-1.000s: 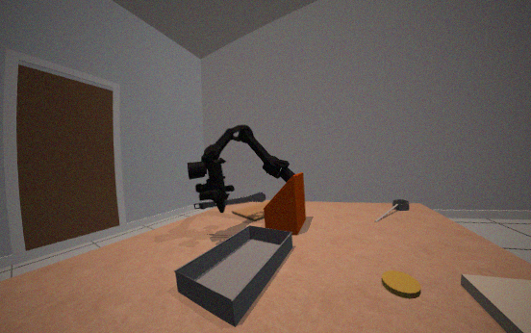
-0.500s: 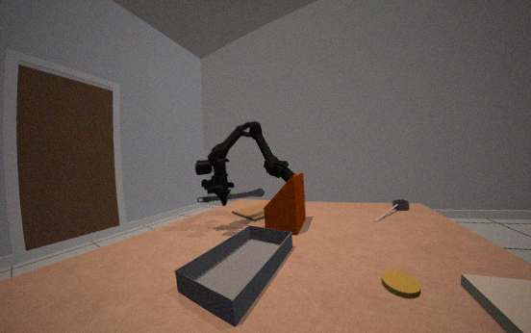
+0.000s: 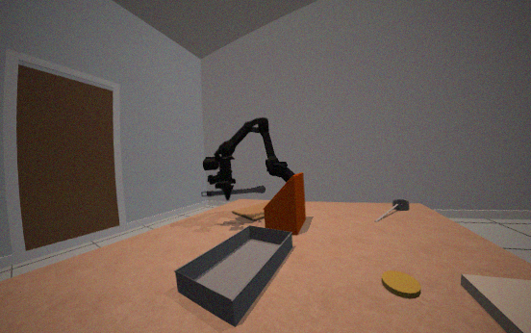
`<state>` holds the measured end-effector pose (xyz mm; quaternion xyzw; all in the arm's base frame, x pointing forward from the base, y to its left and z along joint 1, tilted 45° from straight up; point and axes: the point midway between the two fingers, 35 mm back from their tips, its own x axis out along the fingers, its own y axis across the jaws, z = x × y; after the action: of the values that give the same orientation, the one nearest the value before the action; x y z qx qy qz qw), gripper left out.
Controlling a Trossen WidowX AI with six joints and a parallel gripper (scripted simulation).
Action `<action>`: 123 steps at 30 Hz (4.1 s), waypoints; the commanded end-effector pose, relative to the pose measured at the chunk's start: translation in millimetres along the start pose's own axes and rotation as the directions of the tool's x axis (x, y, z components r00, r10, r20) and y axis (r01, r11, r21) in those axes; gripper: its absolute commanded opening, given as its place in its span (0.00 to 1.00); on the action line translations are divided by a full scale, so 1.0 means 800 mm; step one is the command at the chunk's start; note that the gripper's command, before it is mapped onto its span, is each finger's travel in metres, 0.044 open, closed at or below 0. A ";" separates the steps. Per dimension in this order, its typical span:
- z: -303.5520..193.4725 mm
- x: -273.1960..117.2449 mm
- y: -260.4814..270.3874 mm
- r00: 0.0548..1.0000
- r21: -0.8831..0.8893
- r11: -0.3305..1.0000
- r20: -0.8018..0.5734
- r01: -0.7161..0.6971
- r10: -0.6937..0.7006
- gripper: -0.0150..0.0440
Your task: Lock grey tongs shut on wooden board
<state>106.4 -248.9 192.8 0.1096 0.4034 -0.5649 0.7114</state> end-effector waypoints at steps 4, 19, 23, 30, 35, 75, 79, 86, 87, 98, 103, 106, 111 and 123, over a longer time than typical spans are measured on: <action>-0.009 0.010 -0.016 0.999 -0.046 0.999 -0.033 -0.006 0.004 0.00; -0.035 0.034 -0.065 0.993 -0.140 0.989 -0.120 -0.037 0.021 0.00; -0.042 0.039 -0.078 0.990 -0.160 0.986 -0.137 -0.050 0.028 0.00; -0.057 0.046 -0.101 0.986 -0.193 0.978 -0.161 -0.074 0.042 0.00; -0.068 0.049 -0.118 0.984 -0.214 0.973 -0.172 -0.090 0.053 0.00; -0.170 0.035 -0.239 0.991 -0.362 0.925 -0.110 -0.112 0.077 0.00; -0.181 0.029 -0.250 0.994 -0.379 0.920 -0.092 -0.097 0.067 0.00; -0.201 0.017 -0.268 0.998 -0.410 0.910 -0.059 -0.060 0.039 0.00; -0.204 0.015 -0.271 0.998 -0.414 0.909 -0.054 -0.053 0.034 0.00; -0.230 -0.003 -0.290 1.000 -0.452 0.892 -0.009 0.008 -0.013 0.00; -0.230 -0.003 -0.290 1.000 -0.452 0.892 -0.009 0.008 -0.013 0.00; -0.230 -0.001 -0.289 1.000 -0.446 0.895 -0.022 -0.003 -0.008 0.00; -0.234 0.008 -0.281 0.992 -0.394 0.916 -0.124 -0.079 0.032 0.00; -0.246 0.018 -0.259 0.895 -0.249 0.944 -0.437 -0.217 0.091 0.00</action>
<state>-166.3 -210.9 116.6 0.1211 0.5931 -0.4102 0.6821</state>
